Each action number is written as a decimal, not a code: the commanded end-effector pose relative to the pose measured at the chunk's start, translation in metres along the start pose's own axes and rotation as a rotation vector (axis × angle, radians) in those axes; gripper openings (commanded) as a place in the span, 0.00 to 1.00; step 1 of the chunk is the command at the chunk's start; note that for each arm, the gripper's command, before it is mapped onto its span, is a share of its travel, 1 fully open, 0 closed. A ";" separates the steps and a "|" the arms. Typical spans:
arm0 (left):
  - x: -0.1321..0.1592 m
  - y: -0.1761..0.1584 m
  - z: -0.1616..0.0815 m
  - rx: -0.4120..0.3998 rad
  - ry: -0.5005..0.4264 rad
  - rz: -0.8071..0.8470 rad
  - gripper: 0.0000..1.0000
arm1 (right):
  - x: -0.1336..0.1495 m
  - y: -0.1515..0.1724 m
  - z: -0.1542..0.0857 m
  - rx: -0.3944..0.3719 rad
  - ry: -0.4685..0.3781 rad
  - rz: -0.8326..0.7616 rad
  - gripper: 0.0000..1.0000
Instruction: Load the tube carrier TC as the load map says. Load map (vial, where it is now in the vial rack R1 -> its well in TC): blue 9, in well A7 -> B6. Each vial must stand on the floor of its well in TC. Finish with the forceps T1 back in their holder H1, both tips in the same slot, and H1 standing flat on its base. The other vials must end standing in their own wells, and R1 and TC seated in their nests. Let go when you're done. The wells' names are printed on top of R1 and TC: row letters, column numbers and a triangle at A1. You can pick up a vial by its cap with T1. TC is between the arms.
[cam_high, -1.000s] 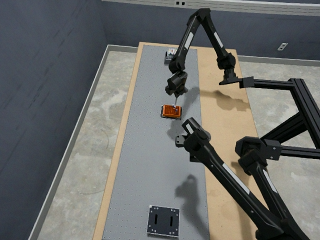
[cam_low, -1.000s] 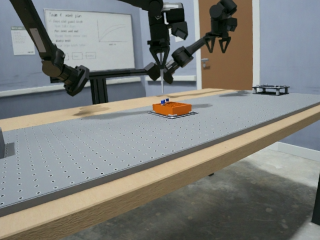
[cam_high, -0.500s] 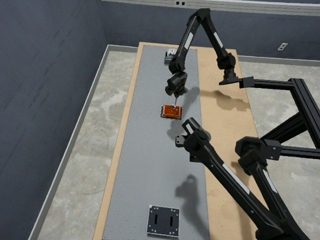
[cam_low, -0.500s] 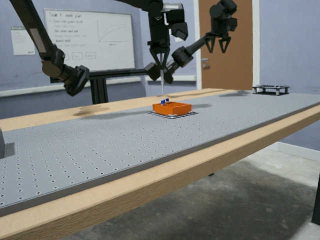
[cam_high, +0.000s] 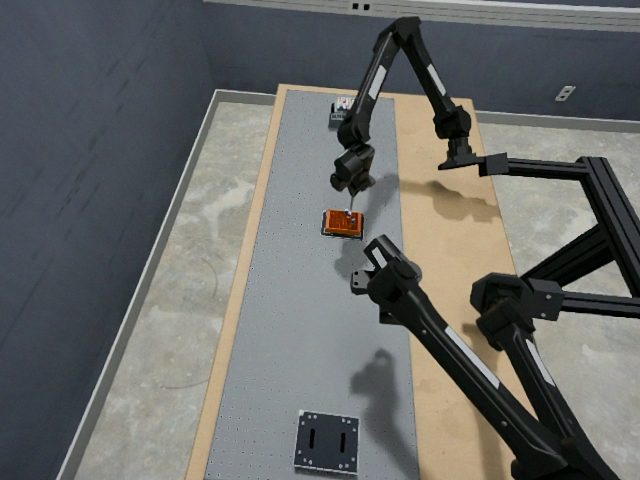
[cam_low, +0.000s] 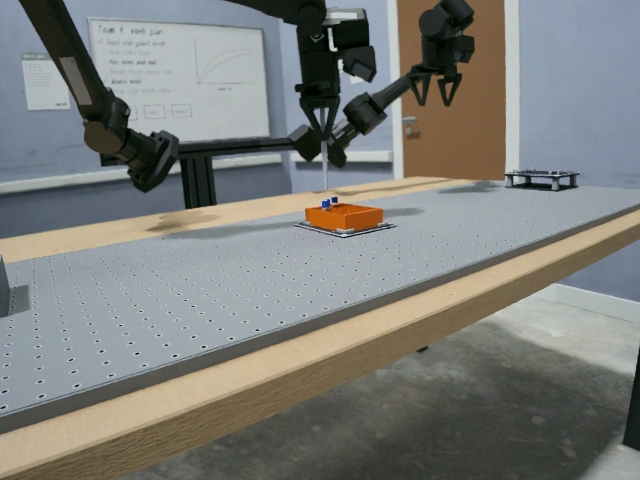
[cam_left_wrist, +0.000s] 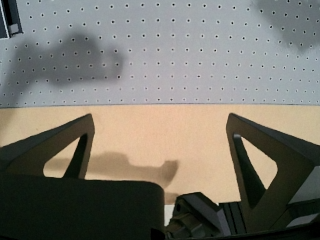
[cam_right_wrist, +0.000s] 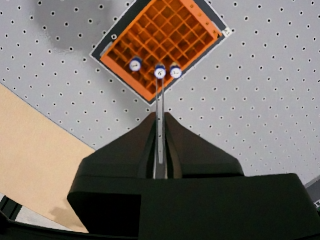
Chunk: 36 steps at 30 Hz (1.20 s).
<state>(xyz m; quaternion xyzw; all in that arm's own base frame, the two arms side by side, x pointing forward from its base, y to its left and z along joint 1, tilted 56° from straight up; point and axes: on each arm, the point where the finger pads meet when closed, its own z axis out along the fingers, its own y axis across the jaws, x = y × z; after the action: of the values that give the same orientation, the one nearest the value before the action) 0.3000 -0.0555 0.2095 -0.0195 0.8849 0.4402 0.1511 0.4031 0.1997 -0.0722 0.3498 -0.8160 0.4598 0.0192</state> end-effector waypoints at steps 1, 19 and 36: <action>-0.006 0.002 -0.005 0.003 -0.006 -0.015 1.00 | 0.000 -0.001 0.011 -0.003 0.010 -0.004 0.07; -0.006 0.002 -0.005 0.003 -0.006 -0.015 1.00 | 0.000 -0.001 0.014 -0.003 0.010 -0.004 0.07; -0.006 0.002 -0.005 0.003 -0.006 -0.015 1.00 | -0.001 -0.001 0.017 -0.003 0.010 -0.004 0.07</action>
<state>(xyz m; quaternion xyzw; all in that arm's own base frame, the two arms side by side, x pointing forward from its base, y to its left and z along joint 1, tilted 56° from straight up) 0.3000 -0.0555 0.2095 -0.0195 0.8849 0.4402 0.1511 0.4046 0.1945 -0.0757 0.3498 -0.8160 0.4598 0.0193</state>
